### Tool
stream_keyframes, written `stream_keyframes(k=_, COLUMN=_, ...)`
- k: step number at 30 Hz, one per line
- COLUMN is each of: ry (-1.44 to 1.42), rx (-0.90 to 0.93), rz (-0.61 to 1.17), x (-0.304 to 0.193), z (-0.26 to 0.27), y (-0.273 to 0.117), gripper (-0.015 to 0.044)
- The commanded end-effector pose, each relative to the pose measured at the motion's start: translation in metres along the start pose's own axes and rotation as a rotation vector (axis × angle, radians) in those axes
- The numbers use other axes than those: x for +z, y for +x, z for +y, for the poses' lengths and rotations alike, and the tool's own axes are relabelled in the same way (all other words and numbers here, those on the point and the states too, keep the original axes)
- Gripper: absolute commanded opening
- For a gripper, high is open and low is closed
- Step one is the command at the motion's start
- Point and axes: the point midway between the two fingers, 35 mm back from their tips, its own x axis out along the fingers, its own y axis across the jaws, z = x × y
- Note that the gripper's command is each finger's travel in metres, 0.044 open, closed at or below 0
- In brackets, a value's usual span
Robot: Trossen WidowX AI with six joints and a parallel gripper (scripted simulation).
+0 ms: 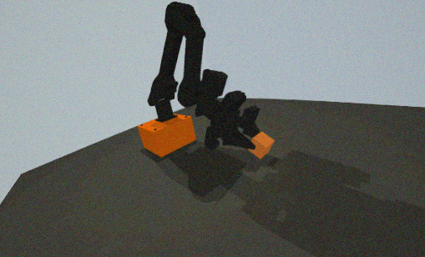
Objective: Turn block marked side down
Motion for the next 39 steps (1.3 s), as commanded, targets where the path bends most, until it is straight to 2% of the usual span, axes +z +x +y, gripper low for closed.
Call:
stream_keyframes(k=1, ry=-0.005, rx=-0.006, rz=-0.004, x=0.0008, z=-0.0009, y=-0.0001, gripper=0.0026)
stream_keyframes(k=17, ry=-0.005, rx=-0.006, rz=-0.004, x=0.0008, z=-0.0009, y=-0.0001, gripper=0.0440)
stream_keyframes(k=39, ry=-0.005, rx=-0.006, rz=-0.004, x=0.0008, z=-0.0009, y=-0.0001, gripper=0.0440)
